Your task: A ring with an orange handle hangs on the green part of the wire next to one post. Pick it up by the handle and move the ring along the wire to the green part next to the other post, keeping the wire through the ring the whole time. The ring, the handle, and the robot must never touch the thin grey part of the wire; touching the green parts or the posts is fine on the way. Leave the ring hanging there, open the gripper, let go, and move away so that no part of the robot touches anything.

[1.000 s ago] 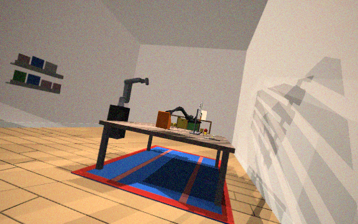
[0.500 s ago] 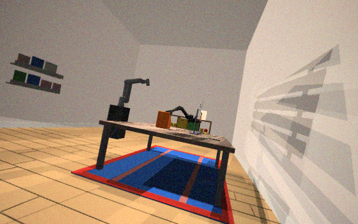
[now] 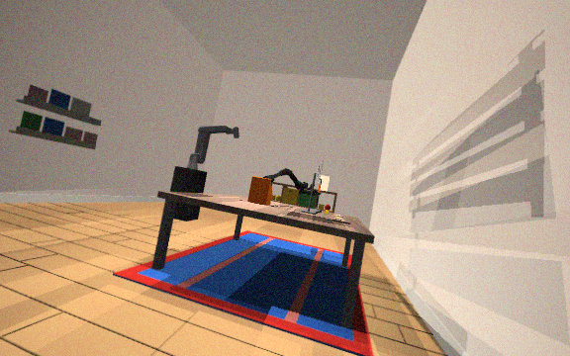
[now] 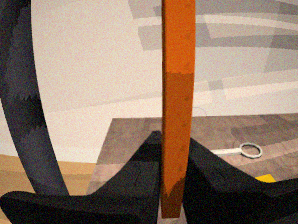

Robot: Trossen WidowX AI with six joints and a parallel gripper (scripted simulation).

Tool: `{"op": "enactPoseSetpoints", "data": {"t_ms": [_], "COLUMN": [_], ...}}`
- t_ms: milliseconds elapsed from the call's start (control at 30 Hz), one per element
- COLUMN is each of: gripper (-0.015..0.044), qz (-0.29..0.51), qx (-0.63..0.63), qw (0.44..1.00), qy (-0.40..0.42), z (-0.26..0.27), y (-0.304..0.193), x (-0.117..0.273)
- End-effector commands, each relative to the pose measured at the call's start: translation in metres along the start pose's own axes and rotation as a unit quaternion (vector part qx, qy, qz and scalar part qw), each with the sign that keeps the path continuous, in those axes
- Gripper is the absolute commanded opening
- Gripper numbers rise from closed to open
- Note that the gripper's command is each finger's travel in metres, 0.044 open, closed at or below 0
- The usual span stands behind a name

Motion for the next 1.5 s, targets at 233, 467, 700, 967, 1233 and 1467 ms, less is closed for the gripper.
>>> {"op": "enactPoseSetpoints", "data": {"t_ms": [233, 467, 700, 967, 1233, 1467], "gripper": [-0.015, -0.015, -0.015, -0.015, -0.015, -0.015], "qz": [0.0, 0.033, 0.096, 0.163, 0.23, 0.255], "qx": [0.0, 0.0, 0.0, 0.001, 0.007, 0.025], "qw": [1.0, 0.999, 0.995, 0.986, 0.972, 0.966], "qy": [0.001, -0.003, -0.013, -0.024, -0.037, -0.046], "z": [0.001, -0.002, -0.008, -0.014, -0.021, -0.032], "y": [0.003, 0.006, 0.014, 0.024, 0.036, 0.043], "x": [0.001, 0.009, 0.024, 0.039, 0.053, 0.058]}}
Point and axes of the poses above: the point midway between the two fingers, 35 mm back from their tips, its own x axis back along the fingers, its own z axis across the jaws, y = z × x, the point moved 3 cm from there along x, back along the fingers, and after that the axes turned 9 degrees about -x, right-handed, at the moved point
